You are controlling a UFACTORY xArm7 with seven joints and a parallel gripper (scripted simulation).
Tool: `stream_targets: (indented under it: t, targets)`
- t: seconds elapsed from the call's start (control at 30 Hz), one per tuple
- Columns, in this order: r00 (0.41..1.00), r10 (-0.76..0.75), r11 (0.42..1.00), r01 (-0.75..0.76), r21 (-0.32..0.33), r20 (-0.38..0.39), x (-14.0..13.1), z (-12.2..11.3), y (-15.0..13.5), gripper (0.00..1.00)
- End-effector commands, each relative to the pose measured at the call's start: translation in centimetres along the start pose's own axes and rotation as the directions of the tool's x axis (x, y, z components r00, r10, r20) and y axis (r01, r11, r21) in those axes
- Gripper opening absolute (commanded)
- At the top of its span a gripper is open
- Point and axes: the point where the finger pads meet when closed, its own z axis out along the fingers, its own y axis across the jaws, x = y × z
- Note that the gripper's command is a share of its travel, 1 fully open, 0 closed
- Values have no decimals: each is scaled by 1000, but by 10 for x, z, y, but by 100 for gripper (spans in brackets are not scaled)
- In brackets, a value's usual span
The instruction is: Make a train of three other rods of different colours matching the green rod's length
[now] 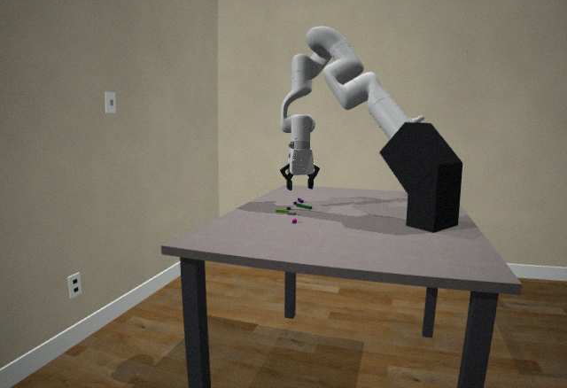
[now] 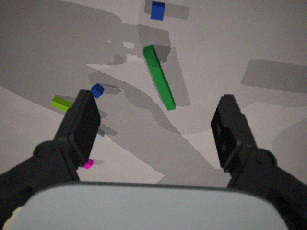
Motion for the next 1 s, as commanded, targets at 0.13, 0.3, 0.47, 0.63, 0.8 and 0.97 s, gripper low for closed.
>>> stream_targets:
  t: [0.13,0.3,0.47,0.63,0.8,0.97]
  targets:
    - [972,234,972,-234,-7,-4,-49,9,-37,100]
    - [940,341,940,-341,-7,-5,-74,9,-51,100]
    - [912,411,912,-411,-6,-5,-92,8,-60,100]
    - [874,487,874,-487,-4,-6,-113,6,-69,100]
    - [831,557,831,-557,-1,-6,-133,3,-77,100]
    - [776,630,776,-630,3,-6,-157,-1,-84,100]
